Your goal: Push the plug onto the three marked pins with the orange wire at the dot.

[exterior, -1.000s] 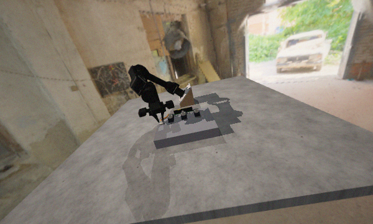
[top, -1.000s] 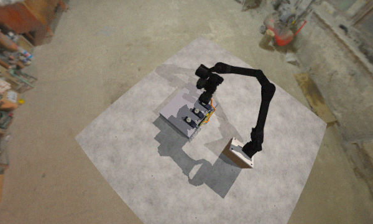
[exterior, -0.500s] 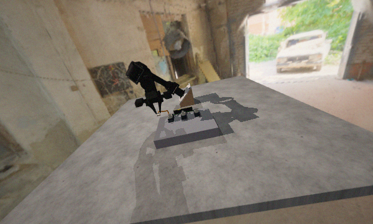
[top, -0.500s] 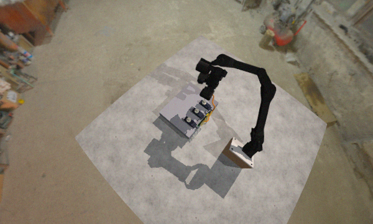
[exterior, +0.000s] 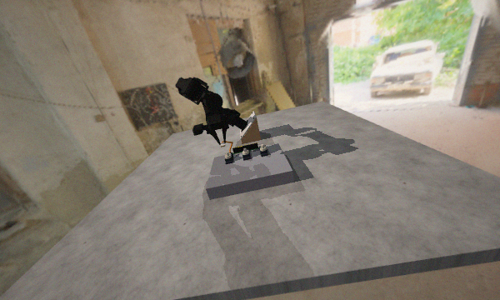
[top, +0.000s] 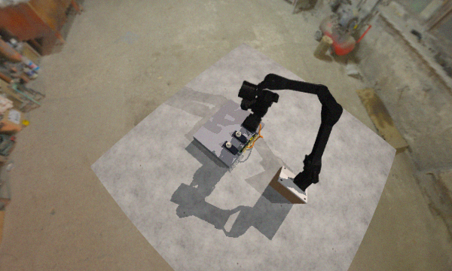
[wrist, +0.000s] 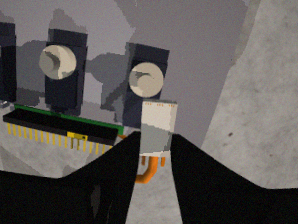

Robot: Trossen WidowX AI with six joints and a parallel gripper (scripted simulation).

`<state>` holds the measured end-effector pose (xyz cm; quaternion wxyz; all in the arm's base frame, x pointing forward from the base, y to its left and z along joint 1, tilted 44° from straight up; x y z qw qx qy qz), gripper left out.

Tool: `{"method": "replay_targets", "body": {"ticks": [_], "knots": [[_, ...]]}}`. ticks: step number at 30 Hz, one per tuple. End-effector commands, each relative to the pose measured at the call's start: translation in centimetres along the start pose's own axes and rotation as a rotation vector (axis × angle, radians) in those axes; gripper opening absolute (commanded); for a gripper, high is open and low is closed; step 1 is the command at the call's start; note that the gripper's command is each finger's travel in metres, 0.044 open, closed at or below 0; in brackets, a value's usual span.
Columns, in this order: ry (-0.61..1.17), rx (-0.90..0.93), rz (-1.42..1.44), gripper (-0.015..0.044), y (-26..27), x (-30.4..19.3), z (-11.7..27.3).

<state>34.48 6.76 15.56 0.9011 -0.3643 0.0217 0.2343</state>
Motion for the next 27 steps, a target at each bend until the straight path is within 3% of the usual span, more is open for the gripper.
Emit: {"method": "replay_targets", "body": {"ticks": [1, 27], "knots": [[0.005, 0.006, -0.018, 0.0, 1.6, -0.9, 0.0], [0.015, -0.004, -0.114, 0.0, 10.1, -8.5, -1.0]]}}
Point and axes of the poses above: the point midway between the two fingers, 35 mm back from their tips, its own z axis back along the fingers, its own y axis across the jaws, x = y × z, the point moved 3 cm from there along z, back along the fingers, and after that the axes turned 13 degrees about z, right-handed, at the moved point
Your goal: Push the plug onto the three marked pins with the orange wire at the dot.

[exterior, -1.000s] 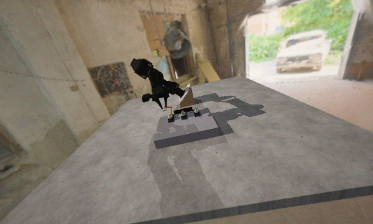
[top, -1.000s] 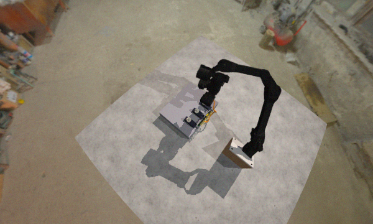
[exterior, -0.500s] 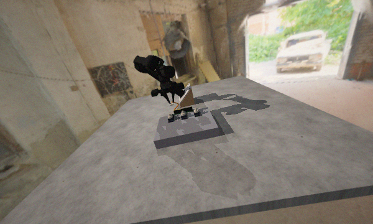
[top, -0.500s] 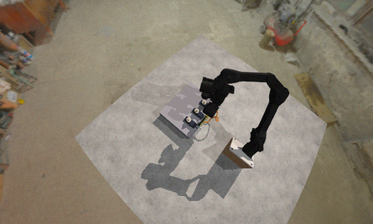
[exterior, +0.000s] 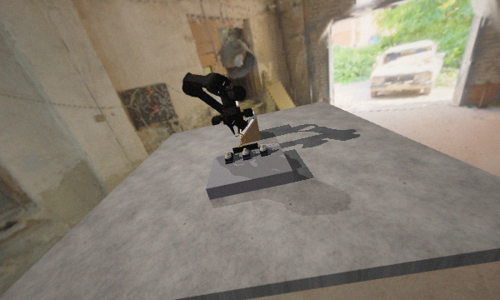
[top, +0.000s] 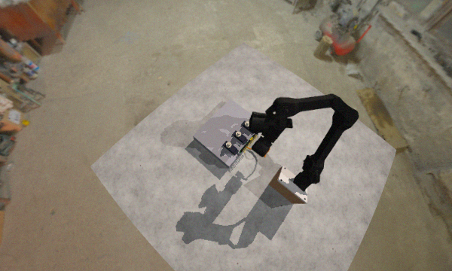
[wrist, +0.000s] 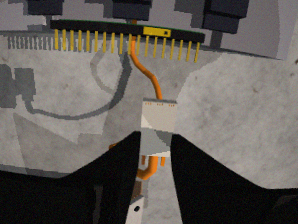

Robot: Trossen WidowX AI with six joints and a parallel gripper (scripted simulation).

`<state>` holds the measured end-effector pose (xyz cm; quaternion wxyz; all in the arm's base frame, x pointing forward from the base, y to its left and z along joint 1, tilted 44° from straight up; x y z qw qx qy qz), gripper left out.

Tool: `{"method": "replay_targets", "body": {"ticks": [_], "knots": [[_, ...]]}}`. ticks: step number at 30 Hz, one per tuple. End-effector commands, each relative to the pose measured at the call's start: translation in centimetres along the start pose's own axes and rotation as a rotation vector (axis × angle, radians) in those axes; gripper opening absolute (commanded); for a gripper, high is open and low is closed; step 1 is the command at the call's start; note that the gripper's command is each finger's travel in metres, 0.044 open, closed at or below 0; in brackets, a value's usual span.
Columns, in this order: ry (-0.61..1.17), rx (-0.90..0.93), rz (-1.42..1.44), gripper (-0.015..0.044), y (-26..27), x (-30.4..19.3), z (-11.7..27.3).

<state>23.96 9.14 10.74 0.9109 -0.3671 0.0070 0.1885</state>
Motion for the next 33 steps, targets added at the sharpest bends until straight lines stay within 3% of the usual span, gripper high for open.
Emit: {"method": "replay_targets", "body": {"ticks": [1, 14, 33], "knots": [[0.007, -0.003, -0.019, 0.0, 0.9, -1.5, -0.5], [0.007, -0.005, -0.022, 0.0, 1.0, -1.8, -4.4], [0.006, -0.005, -0.023, 0.0, 0.1, 1.7, -4.1]]}}
Point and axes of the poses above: the point midway between the two fingers, 35 mm back from their tips, its own z axis back along the fingers, its own y axis across the jaws, x = y × z, the point moved 3 cm from there along z, back along the fingers, and after that the axes turned 13 degrees about z, right-handed, at the moved point
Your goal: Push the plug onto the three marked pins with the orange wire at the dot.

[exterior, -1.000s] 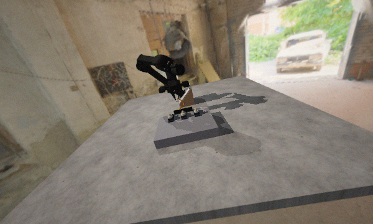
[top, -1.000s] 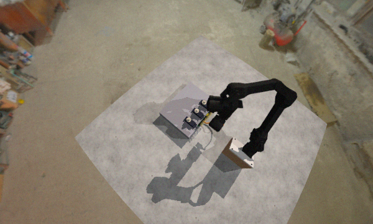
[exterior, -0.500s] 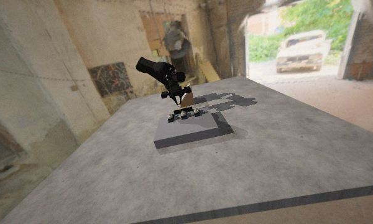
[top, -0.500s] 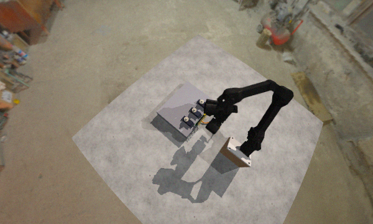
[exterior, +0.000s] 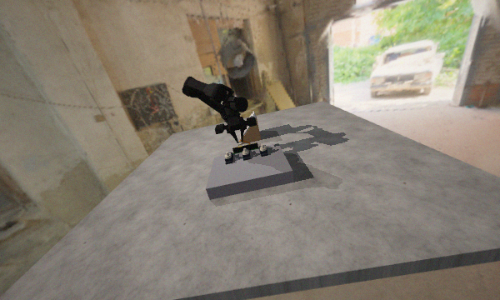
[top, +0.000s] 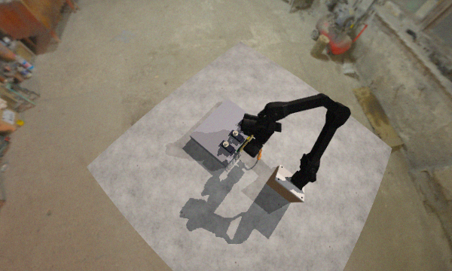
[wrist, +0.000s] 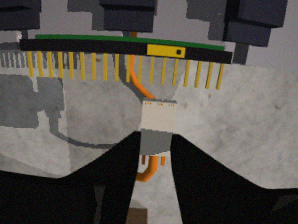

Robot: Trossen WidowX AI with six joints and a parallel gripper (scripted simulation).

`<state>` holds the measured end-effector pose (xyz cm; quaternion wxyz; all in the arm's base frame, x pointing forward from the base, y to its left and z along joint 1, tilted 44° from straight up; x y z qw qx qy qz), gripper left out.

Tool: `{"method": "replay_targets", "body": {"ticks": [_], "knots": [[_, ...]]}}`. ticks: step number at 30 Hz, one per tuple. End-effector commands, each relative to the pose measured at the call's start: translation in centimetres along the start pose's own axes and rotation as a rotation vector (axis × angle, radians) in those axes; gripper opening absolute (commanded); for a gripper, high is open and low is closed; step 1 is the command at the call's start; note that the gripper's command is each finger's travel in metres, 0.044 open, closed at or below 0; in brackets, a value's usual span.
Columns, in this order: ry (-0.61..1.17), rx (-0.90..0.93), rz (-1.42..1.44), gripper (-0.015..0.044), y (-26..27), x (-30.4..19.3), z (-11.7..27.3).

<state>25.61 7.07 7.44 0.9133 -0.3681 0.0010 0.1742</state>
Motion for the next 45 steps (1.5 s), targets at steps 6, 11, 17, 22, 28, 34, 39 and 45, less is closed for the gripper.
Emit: {"method": "replay_targets", "body": {"ticks": [6, 11, 17, 22, 28, 34, 39, 45], "knots": [[0.006, -0.003, 0.008, 0.0, -0.3, 0.8, -0.2], [0.006, -0.003, 0.008, 0.0, -0.3, 1.0, -0.2], [0.006, -0.003, 0.008, 0.0, -0.4, 1.4, -0.2], [0.006, -0.003, 0.008, 0.0, -0.4, 1.7, -0.2], [0.005, -0.003, 0.008, 0.0, -0.5, 2.1, -0.2], [0.005, -0.003, 0.007, 0.0, -0.6, 2.5, -0.3], [0.005, -0.004, 0.008, 0.0105, -0.6, 2.2, -0.5], [0.005, -0.003, 0.008, 0.0263, -0.6, 2.3, 0.1]]}}
Point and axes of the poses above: the point midway between the two fingers, 35 mm back from their tips, its own z axis back along the fingers, its own y axis across the jaws, x = y × z, the point moved 3 cm from there along z, back along the fingers, and after that the axes turned 13 degrees about z, right-handed, at the moved point
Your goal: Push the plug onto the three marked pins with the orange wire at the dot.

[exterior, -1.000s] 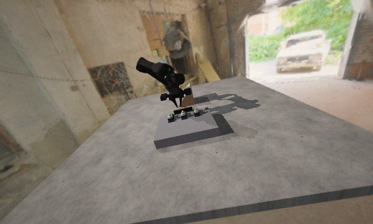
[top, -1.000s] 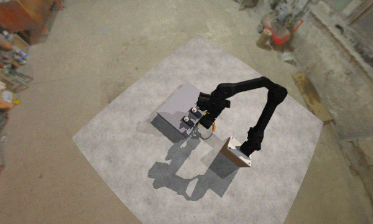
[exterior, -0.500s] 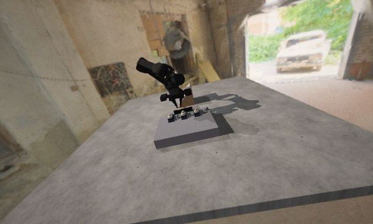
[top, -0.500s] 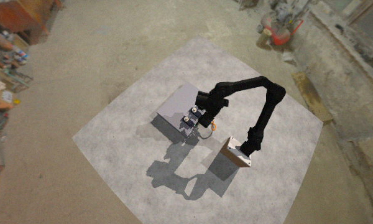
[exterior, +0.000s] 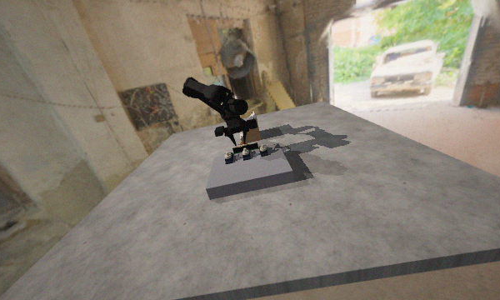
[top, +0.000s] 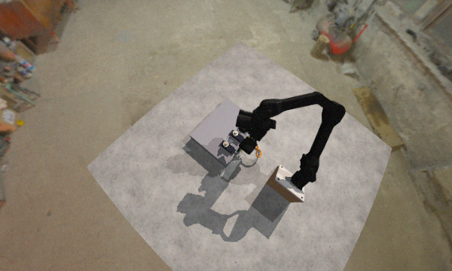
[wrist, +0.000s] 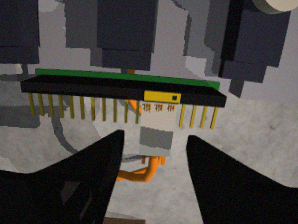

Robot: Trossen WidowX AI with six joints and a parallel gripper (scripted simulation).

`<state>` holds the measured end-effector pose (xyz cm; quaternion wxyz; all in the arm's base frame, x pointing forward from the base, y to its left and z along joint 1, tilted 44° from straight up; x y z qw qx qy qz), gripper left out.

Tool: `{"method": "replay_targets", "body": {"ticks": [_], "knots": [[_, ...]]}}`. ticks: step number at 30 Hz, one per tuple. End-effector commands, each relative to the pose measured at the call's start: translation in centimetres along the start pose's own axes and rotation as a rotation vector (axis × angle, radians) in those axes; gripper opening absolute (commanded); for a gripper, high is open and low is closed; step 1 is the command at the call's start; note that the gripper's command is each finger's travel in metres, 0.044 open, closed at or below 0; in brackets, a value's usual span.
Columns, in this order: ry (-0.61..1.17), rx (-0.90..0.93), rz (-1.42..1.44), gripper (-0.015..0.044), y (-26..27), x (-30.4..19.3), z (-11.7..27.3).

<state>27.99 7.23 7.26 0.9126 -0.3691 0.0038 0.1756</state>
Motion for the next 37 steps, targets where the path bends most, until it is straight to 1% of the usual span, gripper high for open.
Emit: {"method": "replay_targets", "body": {"ticks": [1, 5, 7, 37], "knots": [[0.001, -0.001, 0.003, 0.0289, 0.0, 0.1, 1.1], [0.001, 0.0, 0.003, 0.0394, 0.0, 0.1, 4.8], [0.001, 0.0, 0.003, 0.044, 0.0, 0.0, 5.8], [0.001, 0.0, 0.003, 0.044, 0.0, 0.0, 5.8]]}}
Point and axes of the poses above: the point midway between the two fingers, 35 mm back from their tips, its own z axis back along the fingers, its own y axis across the jaws, x = y × z, the point moved 3 cm from there along z, back along the fingers, and after that the axes turned 13 degrees about z, right-handed, at the moved point
